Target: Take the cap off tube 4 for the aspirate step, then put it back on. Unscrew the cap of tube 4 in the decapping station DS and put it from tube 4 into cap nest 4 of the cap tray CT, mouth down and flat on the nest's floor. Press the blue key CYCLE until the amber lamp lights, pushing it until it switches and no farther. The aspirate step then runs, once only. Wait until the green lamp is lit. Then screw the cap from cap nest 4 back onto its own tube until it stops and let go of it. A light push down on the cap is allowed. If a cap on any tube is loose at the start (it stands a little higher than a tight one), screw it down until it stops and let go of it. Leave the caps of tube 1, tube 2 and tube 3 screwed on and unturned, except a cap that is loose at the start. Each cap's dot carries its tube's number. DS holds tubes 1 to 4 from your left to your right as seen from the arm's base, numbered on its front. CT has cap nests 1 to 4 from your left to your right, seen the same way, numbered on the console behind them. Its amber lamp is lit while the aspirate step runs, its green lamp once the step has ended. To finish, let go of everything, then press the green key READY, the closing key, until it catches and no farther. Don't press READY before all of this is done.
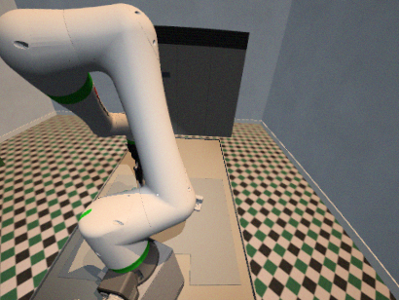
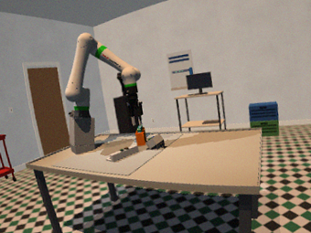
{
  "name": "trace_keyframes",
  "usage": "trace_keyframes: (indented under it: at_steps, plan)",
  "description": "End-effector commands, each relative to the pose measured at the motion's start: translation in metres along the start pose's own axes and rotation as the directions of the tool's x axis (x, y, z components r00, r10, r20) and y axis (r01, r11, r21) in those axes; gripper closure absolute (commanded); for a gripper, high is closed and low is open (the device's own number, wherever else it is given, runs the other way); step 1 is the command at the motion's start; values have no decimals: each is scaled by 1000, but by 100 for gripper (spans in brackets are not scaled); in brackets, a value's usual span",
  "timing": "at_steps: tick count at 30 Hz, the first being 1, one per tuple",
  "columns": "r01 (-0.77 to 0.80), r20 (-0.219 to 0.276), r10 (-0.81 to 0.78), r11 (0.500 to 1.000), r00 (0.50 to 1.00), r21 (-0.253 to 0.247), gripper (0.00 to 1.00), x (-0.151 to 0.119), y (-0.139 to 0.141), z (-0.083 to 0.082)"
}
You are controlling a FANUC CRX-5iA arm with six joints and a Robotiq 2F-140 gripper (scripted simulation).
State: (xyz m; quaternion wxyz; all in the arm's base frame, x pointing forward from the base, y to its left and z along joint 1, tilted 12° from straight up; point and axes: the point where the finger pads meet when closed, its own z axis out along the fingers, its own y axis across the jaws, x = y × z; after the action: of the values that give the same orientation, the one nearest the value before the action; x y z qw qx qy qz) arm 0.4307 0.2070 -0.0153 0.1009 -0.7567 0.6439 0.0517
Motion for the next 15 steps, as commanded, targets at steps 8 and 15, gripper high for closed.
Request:
trace_keyframes:
  at_steps: [8, 15]
  plan:
    - [-10, -24, 10, 1000, 1000, 2, 65, -6, -3, 9]
    - [-10, -24, 10, 1000, 1000, 2, 65, -6, -3, 30]
